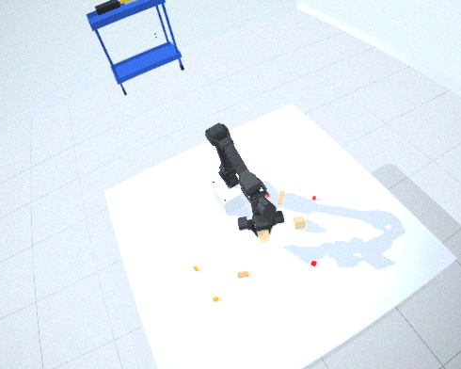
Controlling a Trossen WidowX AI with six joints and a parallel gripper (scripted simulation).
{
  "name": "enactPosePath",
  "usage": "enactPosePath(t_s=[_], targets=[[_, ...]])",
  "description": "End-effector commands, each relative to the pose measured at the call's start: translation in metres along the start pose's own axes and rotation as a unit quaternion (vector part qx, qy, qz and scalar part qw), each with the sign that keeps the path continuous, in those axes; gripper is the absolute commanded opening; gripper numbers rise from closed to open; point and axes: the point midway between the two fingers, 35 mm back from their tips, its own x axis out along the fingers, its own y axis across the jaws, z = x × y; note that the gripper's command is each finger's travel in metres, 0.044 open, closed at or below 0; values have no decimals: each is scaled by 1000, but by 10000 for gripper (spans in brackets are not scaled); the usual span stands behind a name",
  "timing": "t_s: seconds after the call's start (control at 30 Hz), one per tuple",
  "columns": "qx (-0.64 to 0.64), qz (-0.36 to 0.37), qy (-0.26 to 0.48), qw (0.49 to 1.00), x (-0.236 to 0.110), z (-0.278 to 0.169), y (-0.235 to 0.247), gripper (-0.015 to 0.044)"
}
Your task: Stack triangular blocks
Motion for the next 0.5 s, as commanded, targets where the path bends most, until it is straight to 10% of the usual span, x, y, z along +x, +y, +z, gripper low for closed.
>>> enactPosePath(t_s=[0.0,0.47], targets=[[-5,-2,-7,1000,-1,-2,2,0],[-1,4,9,1000,-25,-25,62,0]])
